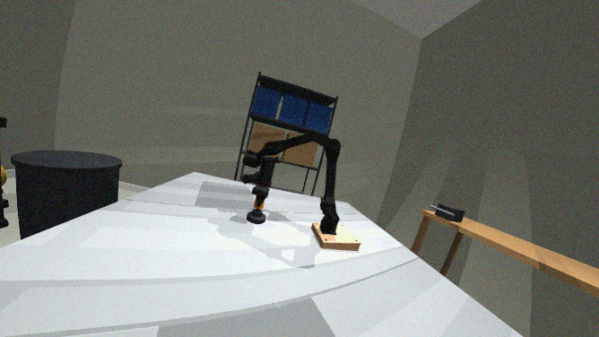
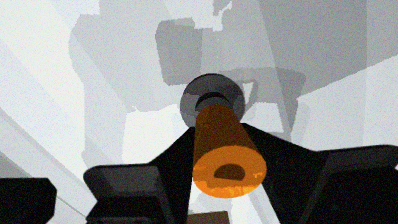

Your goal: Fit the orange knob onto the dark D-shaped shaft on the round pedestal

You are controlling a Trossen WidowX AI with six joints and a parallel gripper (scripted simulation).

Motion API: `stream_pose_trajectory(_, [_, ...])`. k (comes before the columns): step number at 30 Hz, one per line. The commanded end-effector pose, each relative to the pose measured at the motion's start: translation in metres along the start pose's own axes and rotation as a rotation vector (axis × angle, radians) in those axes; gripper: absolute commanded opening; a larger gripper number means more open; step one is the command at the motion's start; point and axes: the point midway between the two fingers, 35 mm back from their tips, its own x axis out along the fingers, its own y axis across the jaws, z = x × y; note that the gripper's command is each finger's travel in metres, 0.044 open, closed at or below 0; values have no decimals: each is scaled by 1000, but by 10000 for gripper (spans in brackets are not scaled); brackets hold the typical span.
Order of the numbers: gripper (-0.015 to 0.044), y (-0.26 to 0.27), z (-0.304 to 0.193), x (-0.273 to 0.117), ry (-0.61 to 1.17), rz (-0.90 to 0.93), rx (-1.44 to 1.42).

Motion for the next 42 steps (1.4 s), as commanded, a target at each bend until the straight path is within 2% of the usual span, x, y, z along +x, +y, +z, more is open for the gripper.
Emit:
stream_pose_trajectory(1, [0,-1,0,-3,0,-1,5])
stream_pose_trajectory(6, [0,-1,1,-5,0,-1,31])
stream_pose_trajectory(12, [0,-1,3,-5,0,-1,215])
stream_pose_trajectory(42, [0,0,2,-1,0,-1,215])
